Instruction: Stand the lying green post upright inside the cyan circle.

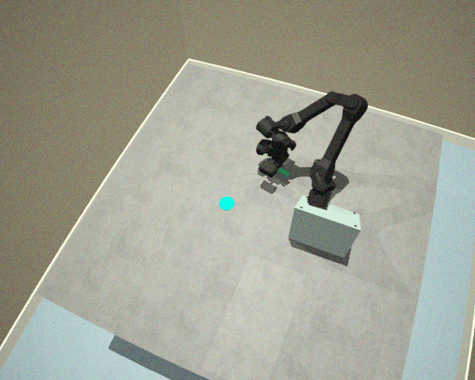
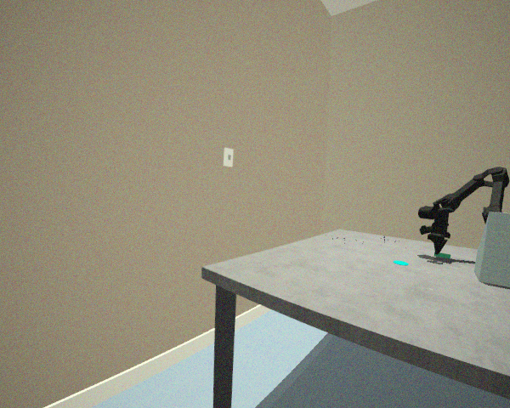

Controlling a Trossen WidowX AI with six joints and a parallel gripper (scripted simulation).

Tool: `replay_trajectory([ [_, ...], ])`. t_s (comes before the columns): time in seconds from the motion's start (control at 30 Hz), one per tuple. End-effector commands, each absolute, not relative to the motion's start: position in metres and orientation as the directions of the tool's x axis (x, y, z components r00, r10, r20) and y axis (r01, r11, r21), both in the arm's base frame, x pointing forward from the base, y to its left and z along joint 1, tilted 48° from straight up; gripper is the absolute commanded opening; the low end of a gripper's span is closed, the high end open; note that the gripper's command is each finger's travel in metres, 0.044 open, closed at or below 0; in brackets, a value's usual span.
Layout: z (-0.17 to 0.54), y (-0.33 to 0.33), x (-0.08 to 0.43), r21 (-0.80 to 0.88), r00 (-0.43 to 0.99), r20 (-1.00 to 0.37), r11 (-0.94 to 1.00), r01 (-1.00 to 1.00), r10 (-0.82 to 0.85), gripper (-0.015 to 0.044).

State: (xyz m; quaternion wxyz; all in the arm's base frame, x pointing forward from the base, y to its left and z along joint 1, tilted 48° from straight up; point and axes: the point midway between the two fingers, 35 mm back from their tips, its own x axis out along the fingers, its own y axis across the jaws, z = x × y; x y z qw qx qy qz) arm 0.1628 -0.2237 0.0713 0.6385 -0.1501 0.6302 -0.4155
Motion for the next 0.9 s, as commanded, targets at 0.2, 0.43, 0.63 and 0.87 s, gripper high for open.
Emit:
replay_trajectory([
  [0.2,0.091,-0.203,0.172,-0.71,-0.138,-0.684,0.61,0.352,-0.716,0.0023],
  [0.43,0.105,-0.187,0.175,-0.709,-0.139,-0.685,0.611,0.352,-0.715,0.0023],
  [0.63,0.118,-0.173,0.176,-0.712,-0.14,-0.682,0.608,0.35,-0.718,0.0023],
  [0.87,0.135,-0.158,0.175,-0.719,-0.14,-0.675,0.603,0.347,-0.724,0.0023],
])
